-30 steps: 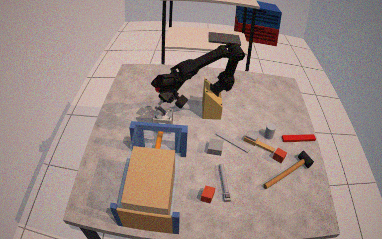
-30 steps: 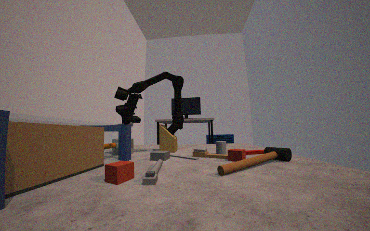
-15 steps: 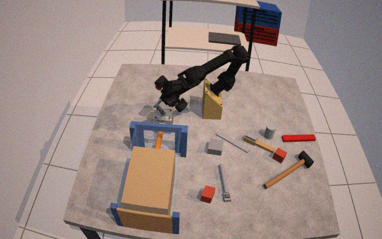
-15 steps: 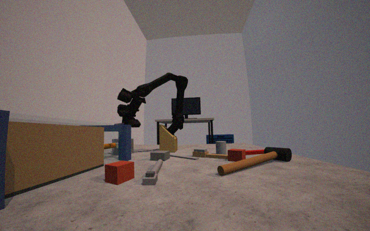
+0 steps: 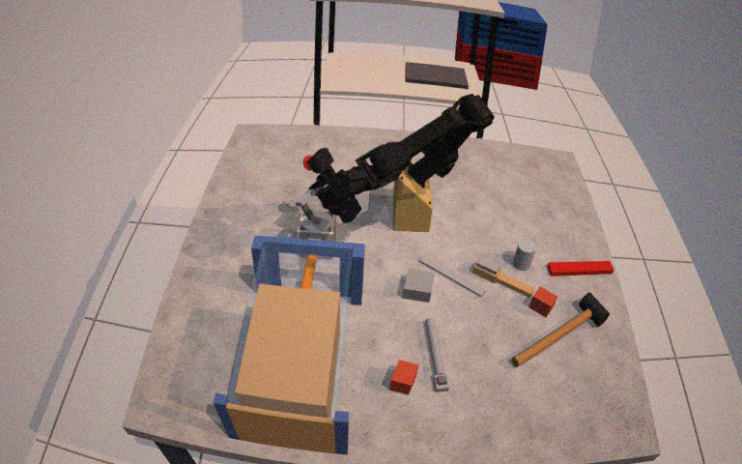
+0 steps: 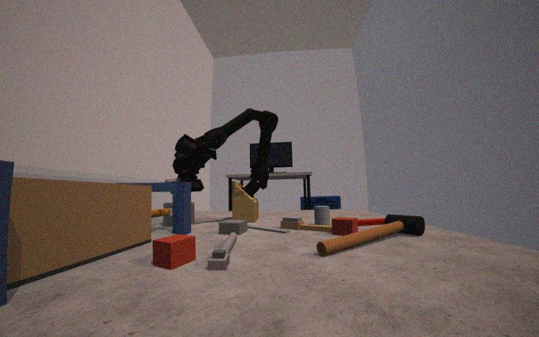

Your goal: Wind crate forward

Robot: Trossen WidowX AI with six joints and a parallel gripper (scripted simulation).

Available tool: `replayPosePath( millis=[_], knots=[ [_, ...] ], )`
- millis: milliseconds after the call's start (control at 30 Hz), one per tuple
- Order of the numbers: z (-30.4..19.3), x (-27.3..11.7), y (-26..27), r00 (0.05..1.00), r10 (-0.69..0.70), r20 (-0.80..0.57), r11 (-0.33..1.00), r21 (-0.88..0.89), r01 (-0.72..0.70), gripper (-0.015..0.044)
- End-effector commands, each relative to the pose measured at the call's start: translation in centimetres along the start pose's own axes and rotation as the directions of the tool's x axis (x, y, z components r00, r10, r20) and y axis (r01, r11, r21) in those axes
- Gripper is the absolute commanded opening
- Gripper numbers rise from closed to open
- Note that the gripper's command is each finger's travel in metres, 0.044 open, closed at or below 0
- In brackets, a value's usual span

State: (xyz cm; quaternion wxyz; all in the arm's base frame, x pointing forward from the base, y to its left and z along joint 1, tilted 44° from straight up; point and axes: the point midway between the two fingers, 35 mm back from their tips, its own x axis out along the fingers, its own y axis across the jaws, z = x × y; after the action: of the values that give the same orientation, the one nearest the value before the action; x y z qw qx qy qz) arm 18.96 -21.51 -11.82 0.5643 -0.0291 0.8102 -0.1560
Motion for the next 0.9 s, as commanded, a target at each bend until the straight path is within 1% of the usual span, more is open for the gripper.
replayPosePath(
  millis=[0,33,267,433,533,700,867],
  knots=[
    [0.12,-0.26,-0.43,0.998,-0.062,0.005,0.998,0.014,0.062,0.0],
    [0.12,-0.26,-0.42,0.996,-0.094,0.004,0.995,0.015,0.094,0.0],
    [0.11,-0.26,-0.37,0.981,-0.192,0.0,0.981,0.015,0.192,0.0],
    [0.1,-0.25,-0.32,0.957,-0.292,-0.005,0.956,0.015,0.292,0.0],
    [0.1,-0.25,-0.31,0.948,-0.32,-0.006,0.947,0.015,0.32,0.0],
    [0.09,-0.23,-0.27,0.91,-0.415,-0.011,0.91,0.014,0.415,0.0],
    [0.08,-0.22,-0.24,0.878,-0.478,-0.014,0.878,0.013,0.478,0.0]
  ],
)
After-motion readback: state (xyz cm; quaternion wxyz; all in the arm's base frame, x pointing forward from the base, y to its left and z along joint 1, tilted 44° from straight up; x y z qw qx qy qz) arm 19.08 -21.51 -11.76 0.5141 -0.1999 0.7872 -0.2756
